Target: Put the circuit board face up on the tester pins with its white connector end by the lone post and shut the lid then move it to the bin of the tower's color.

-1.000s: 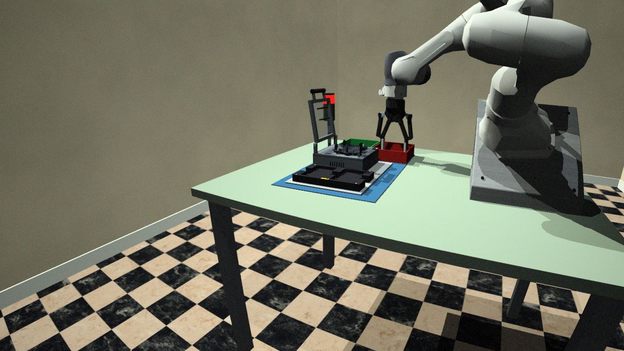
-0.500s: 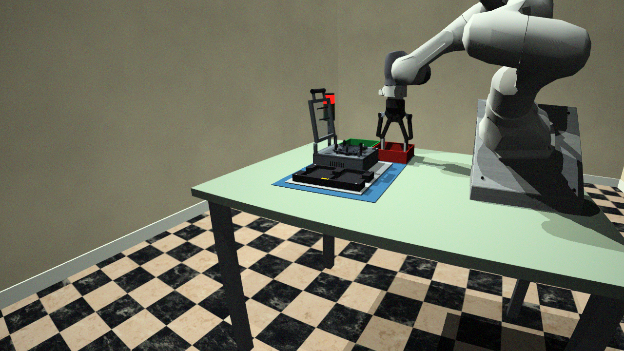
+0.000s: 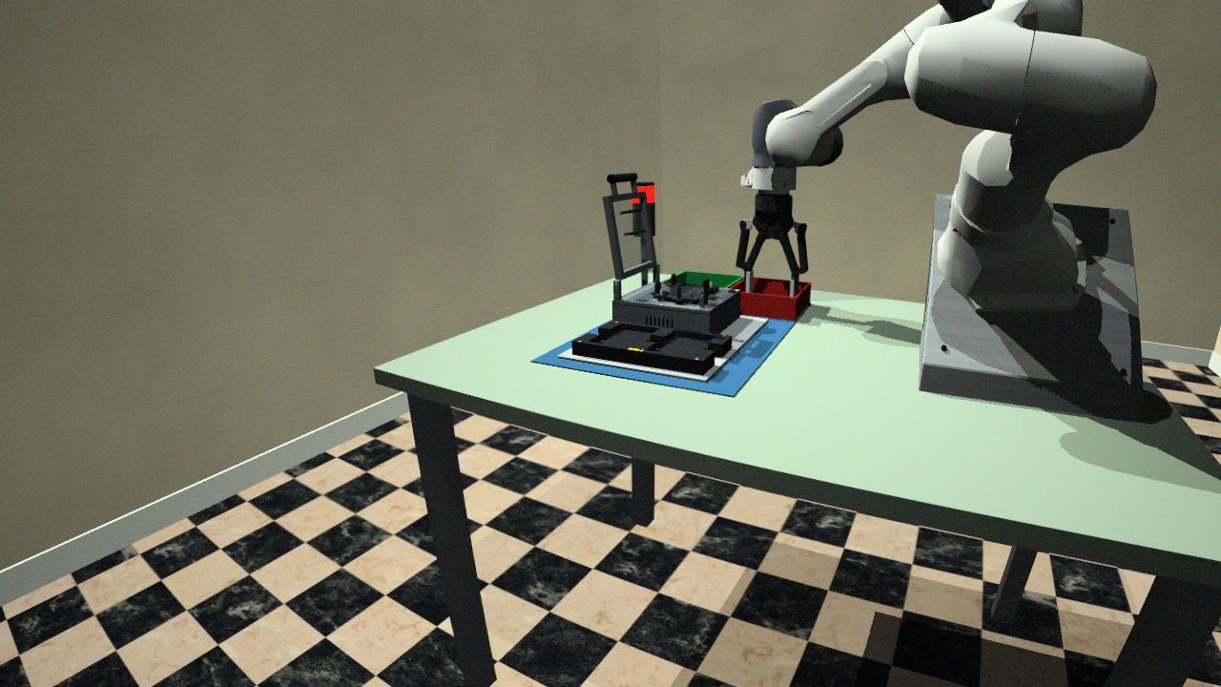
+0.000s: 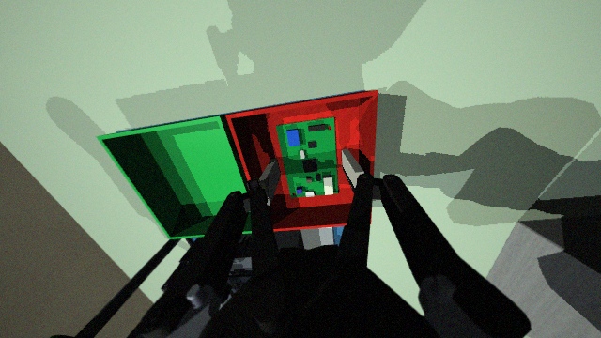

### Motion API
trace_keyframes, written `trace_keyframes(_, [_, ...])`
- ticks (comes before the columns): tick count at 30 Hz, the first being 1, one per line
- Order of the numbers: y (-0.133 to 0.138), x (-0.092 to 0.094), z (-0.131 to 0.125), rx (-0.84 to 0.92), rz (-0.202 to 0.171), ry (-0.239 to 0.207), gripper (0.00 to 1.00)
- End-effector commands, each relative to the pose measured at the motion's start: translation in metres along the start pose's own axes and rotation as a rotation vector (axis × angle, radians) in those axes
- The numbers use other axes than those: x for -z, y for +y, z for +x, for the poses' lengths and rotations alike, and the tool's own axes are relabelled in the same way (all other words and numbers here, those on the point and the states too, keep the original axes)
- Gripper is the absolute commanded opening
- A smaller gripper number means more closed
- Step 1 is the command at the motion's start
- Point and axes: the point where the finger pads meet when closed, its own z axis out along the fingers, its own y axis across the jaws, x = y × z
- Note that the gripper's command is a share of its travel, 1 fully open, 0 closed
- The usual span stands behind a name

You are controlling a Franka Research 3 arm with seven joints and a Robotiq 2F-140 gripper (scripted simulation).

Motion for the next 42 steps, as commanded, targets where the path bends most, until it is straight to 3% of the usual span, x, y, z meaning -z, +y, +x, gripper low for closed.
trace_keyframes(1, [0.0,0.0,0.001,0.004,0.001,0.0,0.58])
trace_keyframes(11, [0.0,0.02,0.001,0.004,0.001,0.0,0.58])
trace_keyframes(25, [0.0,0.111,0.001,0.004,0.001,0.0,0.58])
trace_keyframes(27, [0.0,0.111,0.001,0.004,0.001,0.0,0.58])
trace_keyframes(33, [0.0,0.136,0.001,0.004,0.001,0.0,0.58])
trace_keyframes(39, [0.0,0.14,0.001,0.004,0.001,0.0,0.58])
trace_keyframes(40, [0.0,0.14,0.001,0.004,0.001,0.0,1.0])
trace_keyframes(42, [0.0,0.14,0.001,0.004,0.001,0.0,1.0])
